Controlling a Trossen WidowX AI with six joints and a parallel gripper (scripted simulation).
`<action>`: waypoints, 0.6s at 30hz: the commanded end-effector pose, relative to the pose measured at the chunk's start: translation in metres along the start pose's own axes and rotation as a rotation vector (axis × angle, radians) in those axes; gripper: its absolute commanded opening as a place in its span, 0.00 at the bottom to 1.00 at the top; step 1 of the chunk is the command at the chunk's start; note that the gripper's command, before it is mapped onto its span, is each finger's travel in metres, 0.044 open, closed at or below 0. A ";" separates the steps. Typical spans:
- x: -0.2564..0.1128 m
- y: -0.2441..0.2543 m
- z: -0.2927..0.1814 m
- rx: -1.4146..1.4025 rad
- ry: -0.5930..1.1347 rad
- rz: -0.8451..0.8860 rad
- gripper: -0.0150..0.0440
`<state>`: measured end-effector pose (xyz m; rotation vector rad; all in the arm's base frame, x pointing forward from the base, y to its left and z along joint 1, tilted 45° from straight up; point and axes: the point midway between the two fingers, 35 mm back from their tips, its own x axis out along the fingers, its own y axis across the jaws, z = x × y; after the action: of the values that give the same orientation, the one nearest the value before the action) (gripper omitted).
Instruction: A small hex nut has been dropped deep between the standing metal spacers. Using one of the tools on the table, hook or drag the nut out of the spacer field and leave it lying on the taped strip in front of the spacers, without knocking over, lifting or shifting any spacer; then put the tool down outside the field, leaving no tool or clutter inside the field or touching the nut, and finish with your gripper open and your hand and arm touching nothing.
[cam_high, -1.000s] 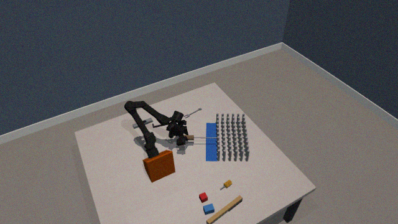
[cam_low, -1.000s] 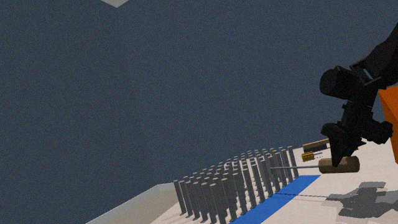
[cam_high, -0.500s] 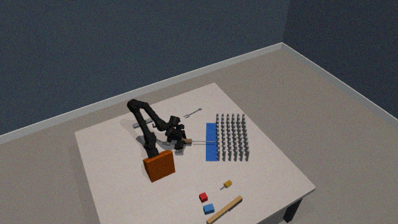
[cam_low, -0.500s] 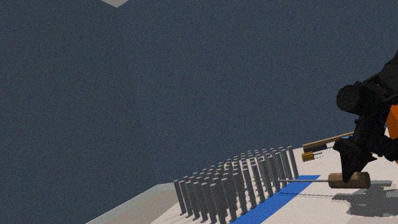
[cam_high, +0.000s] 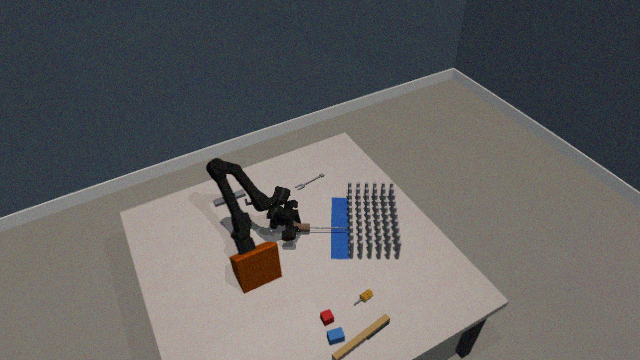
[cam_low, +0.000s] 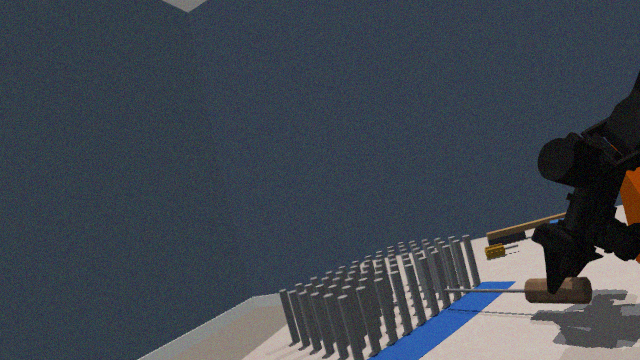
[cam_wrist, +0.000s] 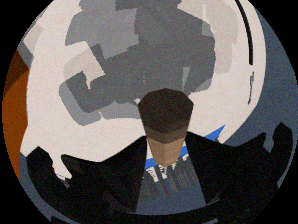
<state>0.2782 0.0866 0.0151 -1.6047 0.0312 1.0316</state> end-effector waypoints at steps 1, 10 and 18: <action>0.001 -0.002 -0.003 -0.005 0.004 -0.006 0.25; 0.003 -0.002 -0.007 -0.006 0.004 -0.006 0.25; 0.005 -0.003 -0.010 -0.007 0.004 -0.006 0.25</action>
<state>0.2851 0.0833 0.0125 -1.6055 0.0304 1.0325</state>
